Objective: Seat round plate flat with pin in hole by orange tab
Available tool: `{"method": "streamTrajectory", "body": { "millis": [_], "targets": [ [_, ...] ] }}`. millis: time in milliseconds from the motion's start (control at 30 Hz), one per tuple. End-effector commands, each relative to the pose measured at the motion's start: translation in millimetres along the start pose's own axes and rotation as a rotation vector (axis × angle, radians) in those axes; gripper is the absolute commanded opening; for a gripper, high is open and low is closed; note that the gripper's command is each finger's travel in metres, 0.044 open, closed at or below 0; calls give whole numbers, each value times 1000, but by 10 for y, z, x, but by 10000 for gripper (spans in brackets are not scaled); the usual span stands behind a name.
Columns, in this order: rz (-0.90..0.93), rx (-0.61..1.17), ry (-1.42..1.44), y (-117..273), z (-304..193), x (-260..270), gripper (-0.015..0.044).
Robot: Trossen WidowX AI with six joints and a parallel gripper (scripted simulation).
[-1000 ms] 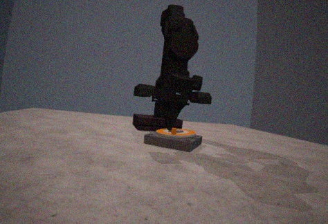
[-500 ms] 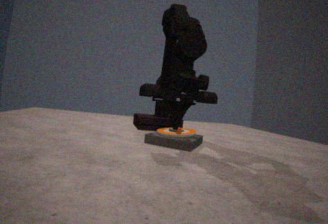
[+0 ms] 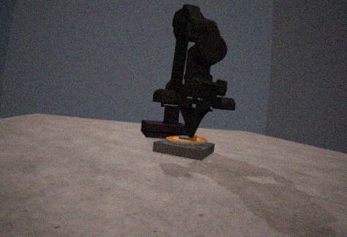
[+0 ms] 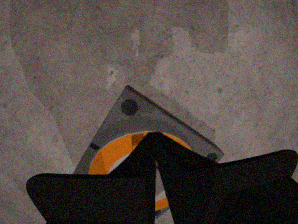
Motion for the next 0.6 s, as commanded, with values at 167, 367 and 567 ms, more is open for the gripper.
{"method": "streamTrajectory", "body": {
  "millis": [167,367,567],
  "targets": [
    [8,11,-1,-13,-8,120,0],
    [8,11,-1,-9,-24,190,0],
    [9,11,-1,-7,-51,257,0]
  ]
}}
Point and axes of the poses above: the point midway between the two fingers, 35 mm back from their tips, its own y axis back along the fingers, its own x axis across the jaws, z = x × y, the point moved 3 cm from there along y, back along the fingers, and after that the axes turned 3 degrees about -y, right-handed, at the moved point
